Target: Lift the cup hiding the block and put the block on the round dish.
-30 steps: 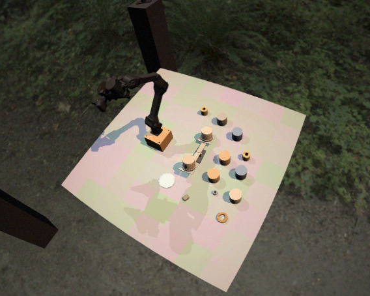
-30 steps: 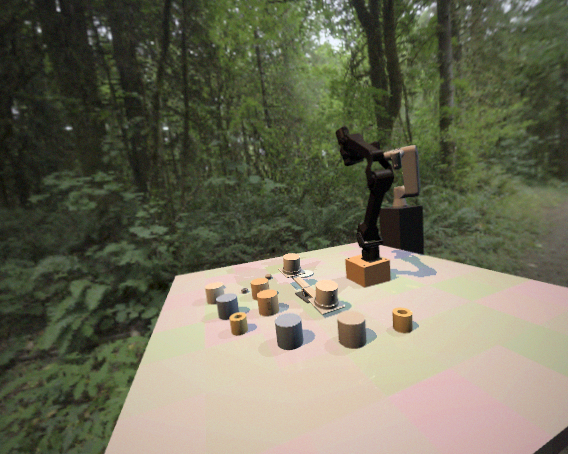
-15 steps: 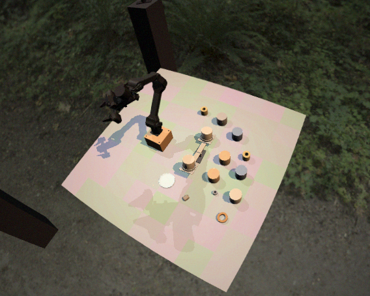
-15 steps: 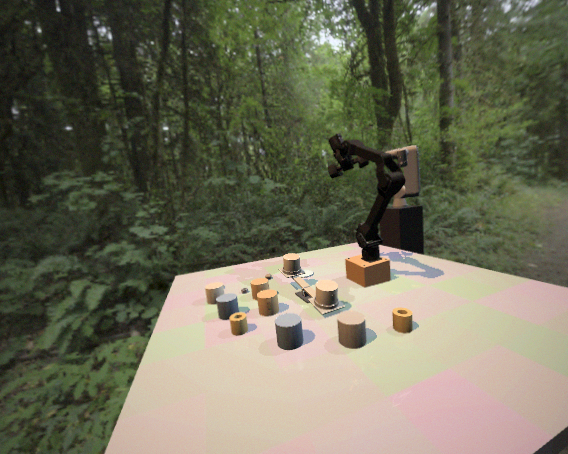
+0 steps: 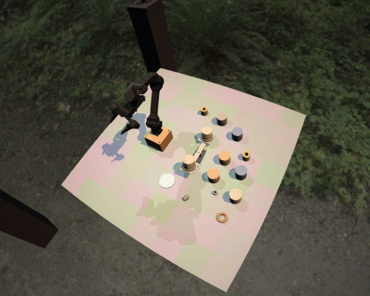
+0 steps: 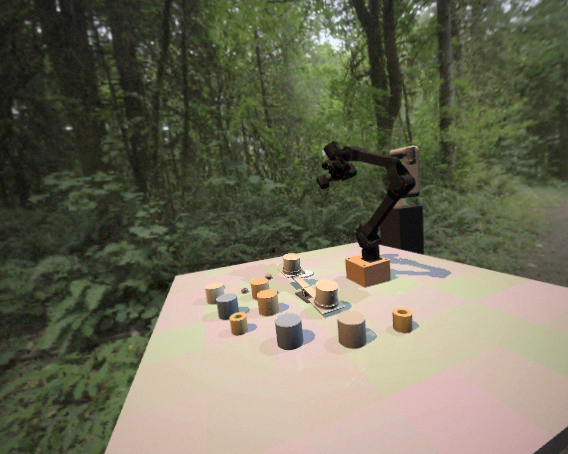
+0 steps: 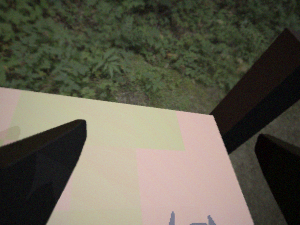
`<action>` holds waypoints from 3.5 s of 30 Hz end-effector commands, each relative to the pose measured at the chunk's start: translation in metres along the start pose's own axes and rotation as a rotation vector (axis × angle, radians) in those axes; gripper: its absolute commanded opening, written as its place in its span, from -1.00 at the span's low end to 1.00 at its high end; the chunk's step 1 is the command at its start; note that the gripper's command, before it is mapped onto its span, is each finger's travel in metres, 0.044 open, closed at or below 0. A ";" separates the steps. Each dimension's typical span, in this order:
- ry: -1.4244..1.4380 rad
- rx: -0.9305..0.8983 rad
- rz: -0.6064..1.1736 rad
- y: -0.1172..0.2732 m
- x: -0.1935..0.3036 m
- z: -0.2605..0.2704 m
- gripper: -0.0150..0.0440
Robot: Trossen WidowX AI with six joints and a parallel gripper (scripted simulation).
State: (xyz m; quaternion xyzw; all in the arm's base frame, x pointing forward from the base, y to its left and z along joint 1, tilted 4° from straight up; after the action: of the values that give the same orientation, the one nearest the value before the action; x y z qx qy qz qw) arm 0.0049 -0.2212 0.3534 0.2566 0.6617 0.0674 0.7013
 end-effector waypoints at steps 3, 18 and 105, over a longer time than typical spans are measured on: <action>0.108 -0.193 0.050 0.008 0.027 0.029 1.00; 0.359 -0.620 0.155 0.040 0.093 0.083 1.00; 0.239 -0.367 1.247 0.254 0.356 0.176 1.00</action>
State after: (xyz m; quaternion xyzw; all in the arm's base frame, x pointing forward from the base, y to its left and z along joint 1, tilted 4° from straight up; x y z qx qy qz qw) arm 0.2712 0.0882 0.1618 0.4163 0.4403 0.6430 0.4683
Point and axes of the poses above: the point midway between the two fingers, 35 mm back from their tips, its own y axis back along the fingers, its own z axis across the jaws, x = y × z, the point moved 2 cm from there along y, back along the fingers, and after that the axes turned 15 degrees about -y, right-handed, at the moved point
